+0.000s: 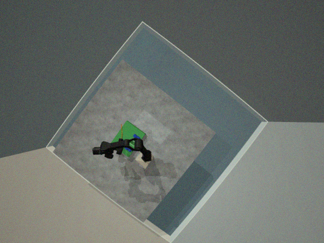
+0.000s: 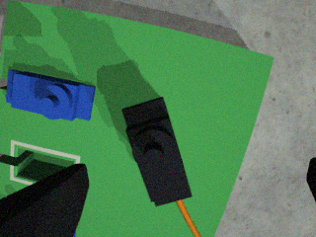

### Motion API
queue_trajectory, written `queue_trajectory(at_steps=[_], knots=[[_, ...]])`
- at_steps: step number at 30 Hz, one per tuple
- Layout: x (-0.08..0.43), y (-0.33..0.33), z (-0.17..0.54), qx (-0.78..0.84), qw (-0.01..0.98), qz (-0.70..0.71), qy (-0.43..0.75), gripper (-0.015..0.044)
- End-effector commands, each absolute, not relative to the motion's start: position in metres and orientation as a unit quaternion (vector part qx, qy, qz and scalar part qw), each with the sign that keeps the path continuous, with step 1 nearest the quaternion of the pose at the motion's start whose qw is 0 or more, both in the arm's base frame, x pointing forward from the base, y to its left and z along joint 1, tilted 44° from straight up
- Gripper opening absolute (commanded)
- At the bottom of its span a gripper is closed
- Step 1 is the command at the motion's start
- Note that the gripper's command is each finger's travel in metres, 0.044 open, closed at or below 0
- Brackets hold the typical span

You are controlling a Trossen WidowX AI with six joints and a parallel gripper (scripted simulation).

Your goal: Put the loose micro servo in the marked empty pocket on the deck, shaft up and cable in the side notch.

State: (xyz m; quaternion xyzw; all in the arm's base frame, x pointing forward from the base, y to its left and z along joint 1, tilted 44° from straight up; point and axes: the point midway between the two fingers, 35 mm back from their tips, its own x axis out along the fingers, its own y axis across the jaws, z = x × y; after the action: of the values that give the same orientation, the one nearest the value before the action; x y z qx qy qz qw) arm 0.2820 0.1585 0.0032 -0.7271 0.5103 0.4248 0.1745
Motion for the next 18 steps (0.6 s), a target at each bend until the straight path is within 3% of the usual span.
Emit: queue_trajectory(at_steps=[1, 6, 18], knots=[[0.288, 0.135, 0.004, -0.733, 0.117, 0.442, 0.503, 0.0440], [0.293, 0.108, 0.005, -0.732, 0.050, 0.467, 0.493, 0.0440], [0.296, 0.090, -0.014, -0.732, 0.047, 0.468, 0.493, 0.0440]])
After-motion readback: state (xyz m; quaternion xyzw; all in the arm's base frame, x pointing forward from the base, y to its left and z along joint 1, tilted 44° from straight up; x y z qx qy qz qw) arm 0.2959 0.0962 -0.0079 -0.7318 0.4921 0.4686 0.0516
